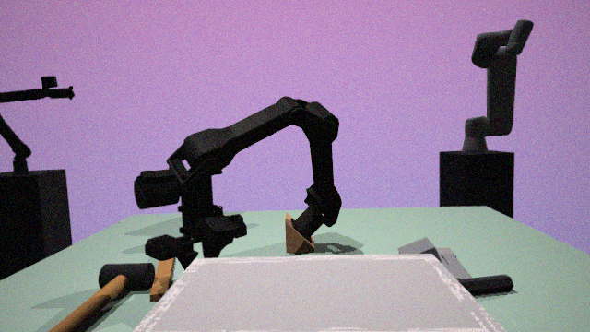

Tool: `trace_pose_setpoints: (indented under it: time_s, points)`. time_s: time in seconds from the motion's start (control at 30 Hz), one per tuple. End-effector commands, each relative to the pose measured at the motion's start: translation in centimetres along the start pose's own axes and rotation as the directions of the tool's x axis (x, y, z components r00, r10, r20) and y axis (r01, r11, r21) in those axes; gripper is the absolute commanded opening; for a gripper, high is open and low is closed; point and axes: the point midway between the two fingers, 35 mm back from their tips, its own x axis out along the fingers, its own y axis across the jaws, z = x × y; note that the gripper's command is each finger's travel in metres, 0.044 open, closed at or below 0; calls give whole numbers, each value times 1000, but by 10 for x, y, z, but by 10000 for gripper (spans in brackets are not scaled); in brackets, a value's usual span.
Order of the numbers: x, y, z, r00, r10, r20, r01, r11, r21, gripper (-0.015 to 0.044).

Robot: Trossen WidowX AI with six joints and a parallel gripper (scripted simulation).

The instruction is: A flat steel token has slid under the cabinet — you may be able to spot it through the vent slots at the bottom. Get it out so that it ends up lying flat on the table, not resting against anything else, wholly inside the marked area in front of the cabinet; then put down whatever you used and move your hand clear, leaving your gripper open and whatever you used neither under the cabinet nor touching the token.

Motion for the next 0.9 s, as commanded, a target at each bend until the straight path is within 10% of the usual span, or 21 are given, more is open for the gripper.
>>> trace_pose_setpoints:
  time_s: [0.0, 0.87]
  points:
    - [-3, -4, -3, 1000, -9, 11, 9, 1000, -3, 0]
    - [-3, -21, -17, 1000, -10, 10, 10, 1000, -15, 0]
